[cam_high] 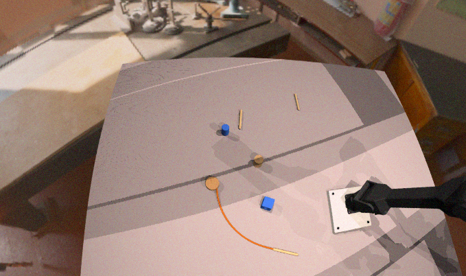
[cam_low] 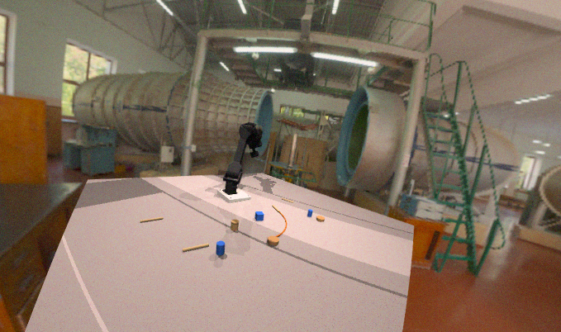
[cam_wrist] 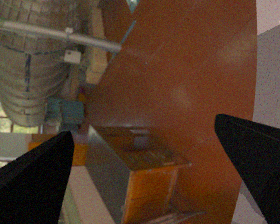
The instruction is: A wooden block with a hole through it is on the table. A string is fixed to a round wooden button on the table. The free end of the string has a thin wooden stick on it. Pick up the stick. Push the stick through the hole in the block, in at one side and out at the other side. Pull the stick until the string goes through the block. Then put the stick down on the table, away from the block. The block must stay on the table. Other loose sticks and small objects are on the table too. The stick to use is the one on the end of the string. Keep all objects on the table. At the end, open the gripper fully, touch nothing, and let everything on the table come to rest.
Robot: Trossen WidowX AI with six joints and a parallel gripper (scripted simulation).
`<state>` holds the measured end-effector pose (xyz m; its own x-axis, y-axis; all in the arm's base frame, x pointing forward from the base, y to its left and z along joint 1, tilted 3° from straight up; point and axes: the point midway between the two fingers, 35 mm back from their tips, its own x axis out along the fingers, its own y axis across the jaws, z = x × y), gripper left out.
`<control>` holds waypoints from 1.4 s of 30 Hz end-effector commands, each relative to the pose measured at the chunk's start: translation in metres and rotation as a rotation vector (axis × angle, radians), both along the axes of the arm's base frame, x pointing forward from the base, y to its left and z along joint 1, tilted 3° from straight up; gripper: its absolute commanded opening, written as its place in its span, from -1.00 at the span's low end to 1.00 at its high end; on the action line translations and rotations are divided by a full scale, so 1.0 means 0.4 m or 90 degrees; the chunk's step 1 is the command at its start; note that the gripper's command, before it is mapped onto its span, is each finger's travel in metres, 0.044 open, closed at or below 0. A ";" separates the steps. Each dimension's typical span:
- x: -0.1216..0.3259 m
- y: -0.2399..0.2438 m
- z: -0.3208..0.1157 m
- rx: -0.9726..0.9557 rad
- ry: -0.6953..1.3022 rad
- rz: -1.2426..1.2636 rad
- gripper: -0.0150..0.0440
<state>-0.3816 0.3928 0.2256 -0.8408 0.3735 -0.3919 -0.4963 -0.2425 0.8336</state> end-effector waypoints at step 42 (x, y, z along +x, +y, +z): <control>1.449 -0.020 -0.187 -0.024 -0.588 -0.415 1.00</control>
